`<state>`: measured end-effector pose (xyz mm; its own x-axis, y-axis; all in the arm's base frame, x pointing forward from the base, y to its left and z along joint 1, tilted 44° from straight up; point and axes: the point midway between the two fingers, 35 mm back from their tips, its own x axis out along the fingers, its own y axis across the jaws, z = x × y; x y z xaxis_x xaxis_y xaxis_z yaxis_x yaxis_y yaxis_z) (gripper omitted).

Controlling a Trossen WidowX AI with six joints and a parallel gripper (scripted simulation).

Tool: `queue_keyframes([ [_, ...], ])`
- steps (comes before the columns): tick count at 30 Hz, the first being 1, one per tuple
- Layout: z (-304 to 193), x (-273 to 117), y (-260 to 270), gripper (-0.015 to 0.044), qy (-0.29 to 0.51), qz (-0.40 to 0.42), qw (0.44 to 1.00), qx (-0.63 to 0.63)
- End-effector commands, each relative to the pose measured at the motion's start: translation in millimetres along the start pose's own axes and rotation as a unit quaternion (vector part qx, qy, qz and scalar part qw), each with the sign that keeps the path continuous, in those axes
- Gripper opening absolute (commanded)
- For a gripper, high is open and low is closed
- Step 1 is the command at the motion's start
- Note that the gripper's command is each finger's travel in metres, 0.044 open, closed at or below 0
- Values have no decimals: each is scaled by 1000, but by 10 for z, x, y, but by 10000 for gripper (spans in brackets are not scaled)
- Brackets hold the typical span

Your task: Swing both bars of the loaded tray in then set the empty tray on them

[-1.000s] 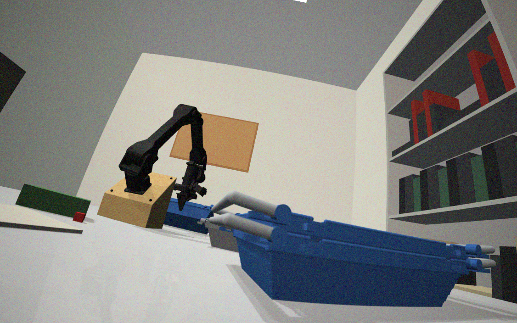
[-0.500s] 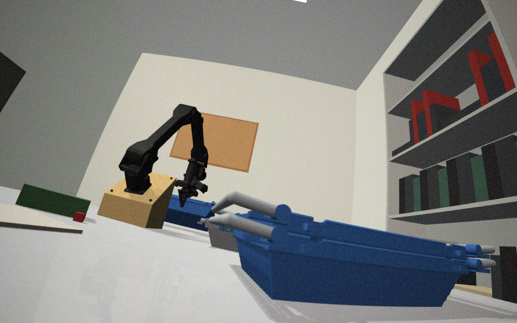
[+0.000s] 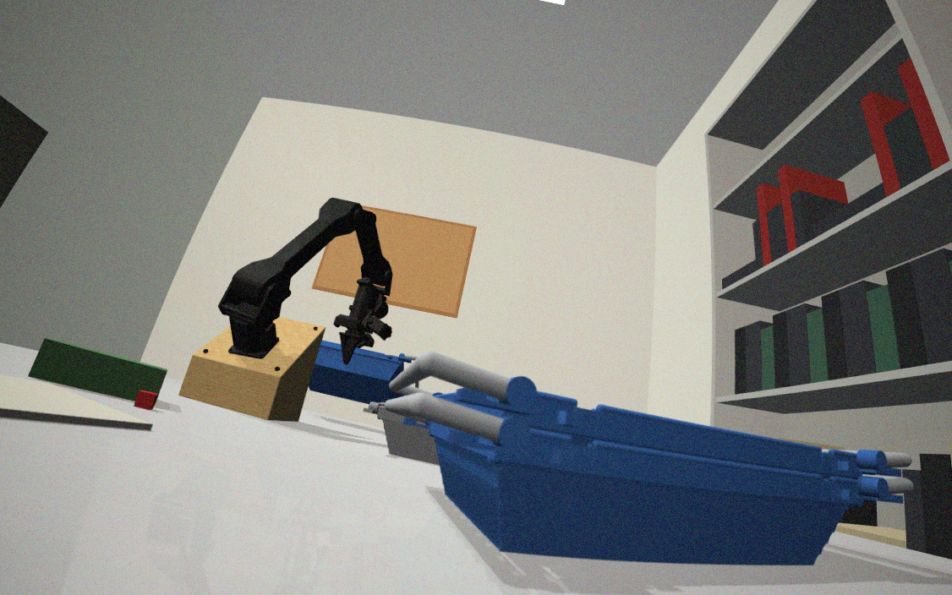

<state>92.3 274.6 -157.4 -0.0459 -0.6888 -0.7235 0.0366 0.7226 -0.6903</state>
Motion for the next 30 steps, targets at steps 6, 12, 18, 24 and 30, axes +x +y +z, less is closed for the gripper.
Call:
queue_keyframes([
  [6,18,-409,116,0,-1,16,1000,3],
  [12,19,-414,116,0,-1,16,1000,3],
  [18,19,-414,116,0,-1,16,1000,3],
  [24,19,-414,116,0,-1,16,1000,3],
  [30,19,-414,116,0,-1,16,1000,3],
])
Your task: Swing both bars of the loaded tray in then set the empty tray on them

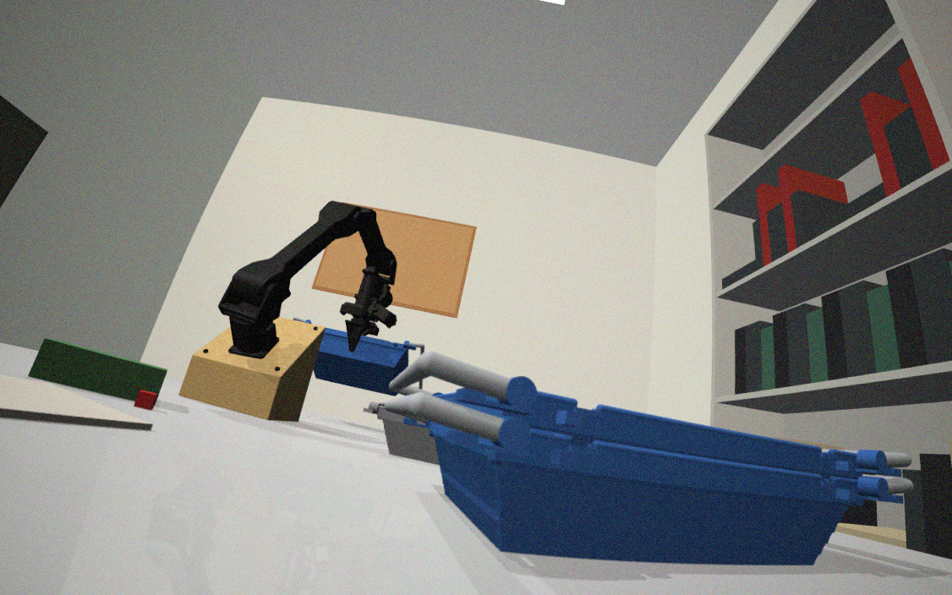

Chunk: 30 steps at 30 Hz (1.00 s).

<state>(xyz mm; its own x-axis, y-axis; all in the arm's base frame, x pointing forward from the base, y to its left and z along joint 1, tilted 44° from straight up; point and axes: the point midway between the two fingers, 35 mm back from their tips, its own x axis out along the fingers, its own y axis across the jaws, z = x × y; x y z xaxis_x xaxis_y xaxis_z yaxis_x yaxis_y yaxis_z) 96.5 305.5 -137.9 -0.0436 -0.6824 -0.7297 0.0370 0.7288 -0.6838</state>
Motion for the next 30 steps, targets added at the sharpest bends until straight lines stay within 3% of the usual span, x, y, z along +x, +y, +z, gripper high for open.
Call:
queue_keyframes([
  [1,-3,-58,27,0,0,11,1000,3],
  [30,825,-284,-462,0,5,30,981,191],
])
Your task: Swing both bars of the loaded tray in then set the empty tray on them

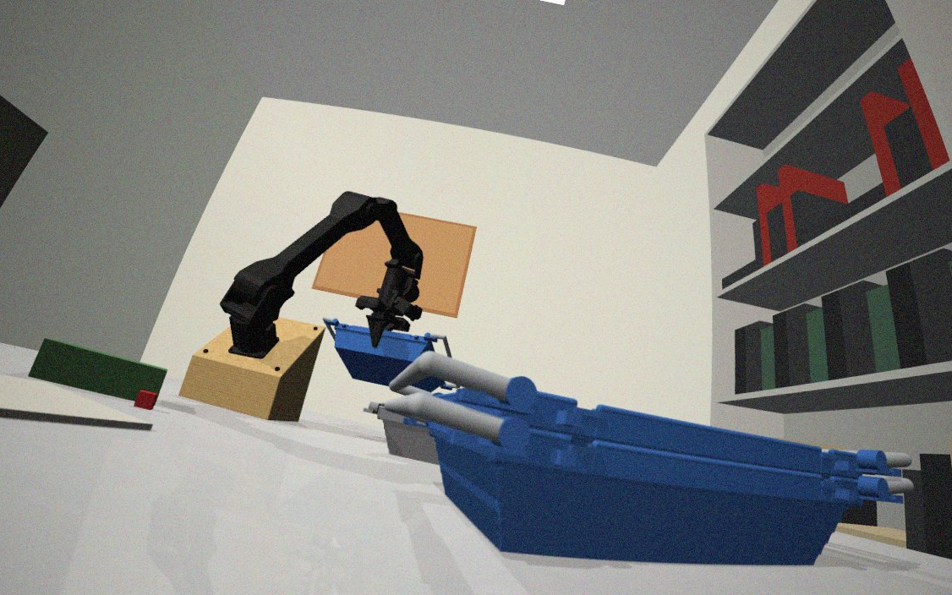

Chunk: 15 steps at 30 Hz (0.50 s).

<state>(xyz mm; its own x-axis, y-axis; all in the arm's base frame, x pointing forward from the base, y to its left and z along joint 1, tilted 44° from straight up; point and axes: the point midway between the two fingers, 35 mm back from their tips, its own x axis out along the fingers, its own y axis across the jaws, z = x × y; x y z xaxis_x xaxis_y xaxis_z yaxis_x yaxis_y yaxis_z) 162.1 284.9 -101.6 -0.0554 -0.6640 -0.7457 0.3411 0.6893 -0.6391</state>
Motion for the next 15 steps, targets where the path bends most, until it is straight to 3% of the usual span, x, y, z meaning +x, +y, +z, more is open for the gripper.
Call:
queue_keyframes([
  [1,216,-143,-46,0,0,21,999,45],
  [15,762,-208,-279,0,2,26,987,161],
])
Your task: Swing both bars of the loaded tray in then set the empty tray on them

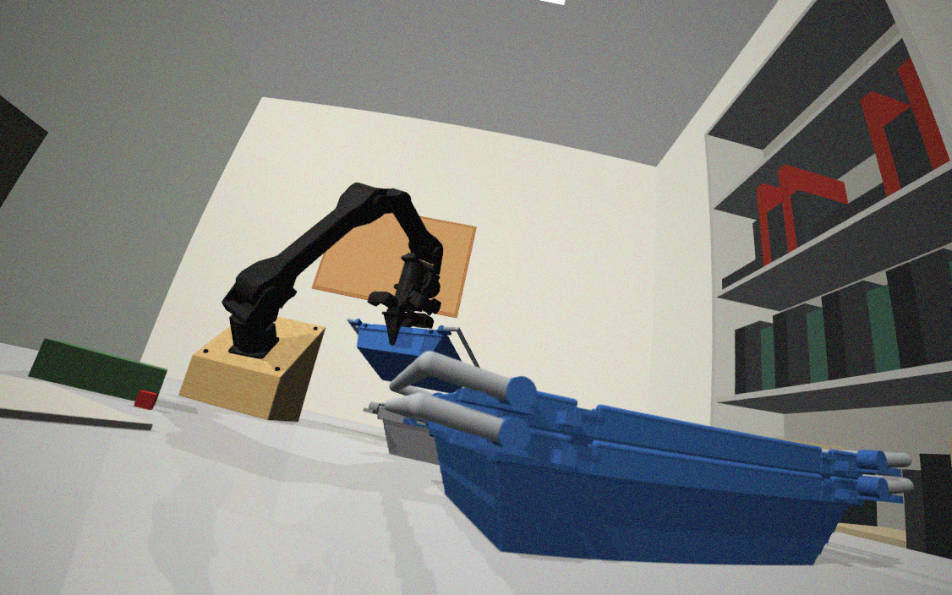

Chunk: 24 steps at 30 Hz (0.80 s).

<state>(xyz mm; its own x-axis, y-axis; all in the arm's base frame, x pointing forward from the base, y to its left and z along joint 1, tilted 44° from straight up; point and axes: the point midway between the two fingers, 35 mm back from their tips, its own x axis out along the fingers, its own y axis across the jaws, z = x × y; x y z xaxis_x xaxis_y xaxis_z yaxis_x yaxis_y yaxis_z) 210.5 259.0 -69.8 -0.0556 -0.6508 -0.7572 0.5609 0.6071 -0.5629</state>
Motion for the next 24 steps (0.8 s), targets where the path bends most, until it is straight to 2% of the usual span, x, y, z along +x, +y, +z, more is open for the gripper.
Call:
queue_keyframes([
  [1,224,-121,-25,0,0,19,999,46],
  [24,1150,-120,-358,0,-2,20,971,238],
])
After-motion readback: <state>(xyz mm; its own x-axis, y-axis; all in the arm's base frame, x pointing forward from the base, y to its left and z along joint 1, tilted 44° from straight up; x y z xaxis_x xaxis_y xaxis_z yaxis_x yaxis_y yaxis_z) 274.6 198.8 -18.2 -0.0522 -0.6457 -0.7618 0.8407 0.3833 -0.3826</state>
